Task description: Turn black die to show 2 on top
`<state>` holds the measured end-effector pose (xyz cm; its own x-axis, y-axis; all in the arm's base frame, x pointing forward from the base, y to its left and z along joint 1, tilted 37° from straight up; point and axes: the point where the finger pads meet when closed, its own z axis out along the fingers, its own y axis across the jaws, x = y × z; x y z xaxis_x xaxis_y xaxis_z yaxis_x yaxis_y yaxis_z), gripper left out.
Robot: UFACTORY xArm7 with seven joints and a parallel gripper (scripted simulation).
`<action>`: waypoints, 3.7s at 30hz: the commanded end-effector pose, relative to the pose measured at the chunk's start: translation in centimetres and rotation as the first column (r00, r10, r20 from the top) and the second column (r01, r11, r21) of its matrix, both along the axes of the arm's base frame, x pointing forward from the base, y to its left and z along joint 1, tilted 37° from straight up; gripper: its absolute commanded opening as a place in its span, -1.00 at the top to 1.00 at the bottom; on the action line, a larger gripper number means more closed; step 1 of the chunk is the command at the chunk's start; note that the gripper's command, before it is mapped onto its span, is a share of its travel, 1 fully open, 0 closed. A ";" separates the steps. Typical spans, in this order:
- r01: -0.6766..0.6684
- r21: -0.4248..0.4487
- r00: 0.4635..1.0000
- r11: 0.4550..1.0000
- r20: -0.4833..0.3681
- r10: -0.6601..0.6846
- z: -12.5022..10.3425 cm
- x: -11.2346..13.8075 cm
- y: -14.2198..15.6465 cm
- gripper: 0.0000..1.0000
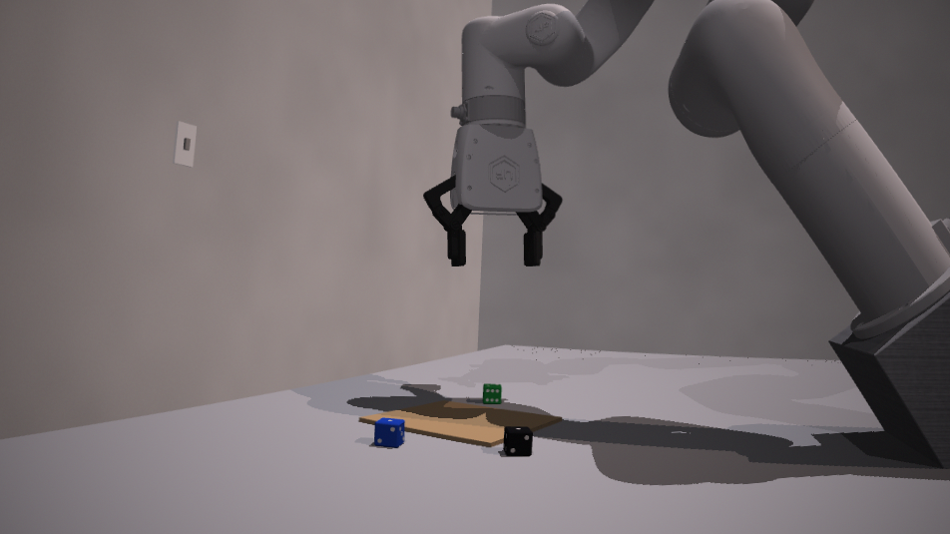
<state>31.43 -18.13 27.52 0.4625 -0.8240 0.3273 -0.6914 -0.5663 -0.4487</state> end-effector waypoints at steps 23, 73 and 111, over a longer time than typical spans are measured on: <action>-0.059 -0.036 0.997 0.998 0.051 0.061 0.3 0.9 1.2 -1.00; -0.060 -0.035 0.997 0.998 0.051 0.061 -8.4 7.6 1.1 -1.00; -0.060 -0.035 0.997 0.998 0.051 0.061 -9.8 5.7 8.2 -1.00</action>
<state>37.99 -12.85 18.00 0.4997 -0.7823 0.3719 -0.6303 -0.6229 -0.4633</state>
